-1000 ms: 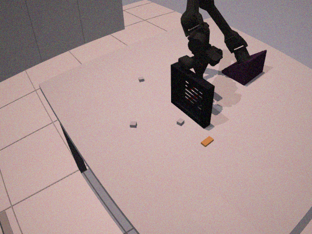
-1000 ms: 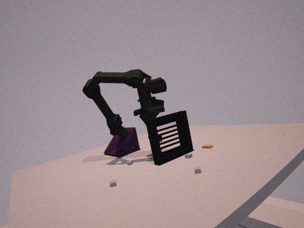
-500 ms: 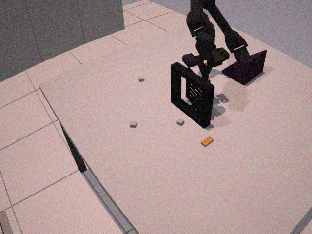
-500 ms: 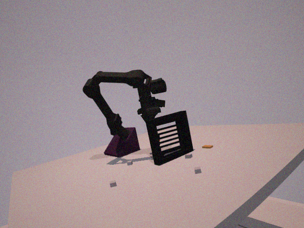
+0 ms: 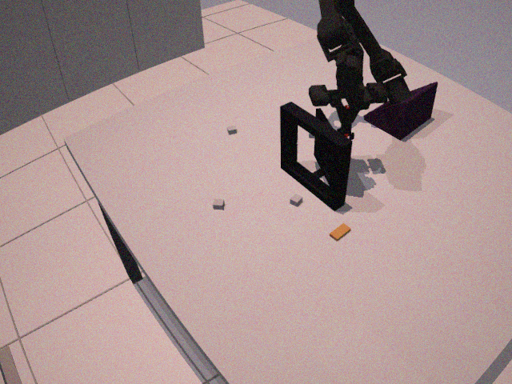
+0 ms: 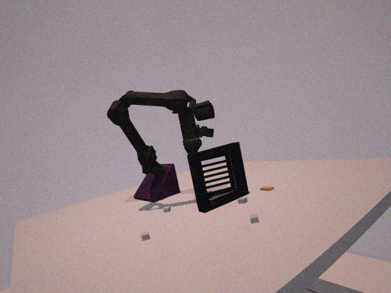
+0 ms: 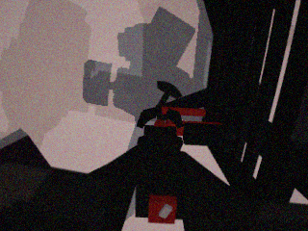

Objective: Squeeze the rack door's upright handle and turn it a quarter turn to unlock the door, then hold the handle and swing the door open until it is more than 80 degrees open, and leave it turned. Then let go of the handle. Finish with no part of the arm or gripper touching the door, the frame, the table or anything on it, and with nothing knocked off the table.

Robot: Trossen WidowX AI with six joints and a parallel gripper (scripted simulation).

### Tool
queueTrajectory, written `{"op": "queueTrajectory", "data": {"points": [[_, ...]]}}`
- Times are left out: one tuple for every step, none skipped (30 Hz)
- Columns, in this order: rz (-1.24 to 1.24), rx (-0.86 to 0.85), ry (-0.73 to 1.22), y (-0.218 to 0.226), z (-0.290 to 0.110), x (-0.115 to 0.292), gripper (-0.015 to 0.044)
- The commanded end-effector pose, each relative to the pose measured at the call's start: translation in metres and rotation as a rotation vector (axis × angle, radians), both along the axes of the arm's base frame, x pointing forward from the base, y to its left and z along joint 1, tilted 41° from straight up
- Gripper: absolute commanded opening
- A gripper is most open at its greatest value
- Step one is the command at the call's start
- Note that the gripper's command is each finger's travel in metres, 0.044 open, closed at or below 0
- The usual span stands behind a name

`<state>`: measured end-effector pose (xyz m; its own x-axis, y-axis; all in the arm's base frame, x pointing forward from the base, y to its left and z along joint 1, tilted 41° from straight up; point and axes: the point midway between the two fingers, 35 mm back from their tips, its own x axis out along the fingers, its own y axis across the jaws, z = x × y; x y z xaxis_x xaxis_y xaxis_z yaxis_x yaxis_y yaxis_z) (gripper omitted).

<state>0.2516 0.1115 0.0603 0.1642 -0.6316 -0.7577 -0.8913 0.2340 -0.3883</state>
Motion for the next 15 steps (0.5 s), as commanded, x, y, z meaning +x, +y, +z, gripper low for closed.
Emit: {"op": "queueTrajectory", "data": {"points": [[-0.068,0.017,-0.065,0.003,-0.004,-0.004,0.0013],[-0.079,0.019,-0.074,0.004,-0.005,-0.005,0.0013],[-0.09,0.022,-0.083,0.005,-0.006,-0.006,0.0013],[-0.102,0.024,-0.092,0.006,-0.007,-0.008,0.0013],[-0.112,0.027,-0.101,0.007,-0.008,-0.009,0.0013],[-0.123,0.029,-0.11,0.008,-0.009,-0.01,0.0013],[-0.134,0.032,-0.119,0.009,-0.01,-0.011,0.0013],[-0.145,0.034,-0.128,0.01,-0.011,-0.012,0.0013],[-0.156,0.037,-0.137,0.011,-0.012,-0.013,0.0013],[-0.167,0.039,-0.146,0.012,-0.013,-0.014,0.0013],[-0.178,0.042,-0.156,0.013,-0.015,-0.015,0.0013],[-0.19,0.044,-0.166,0.014,-0.016,-0.017,0.0013],[-0.203,0.047,-0.176,0.015,-0.017,-0.018,0.0013],[-0.214,0.05,-0.185,0.016,-0.018,-0.019,0.0013],[-0.226,0.052,-0.195,0.017,-0.019,-0.02,0.0013]]}}
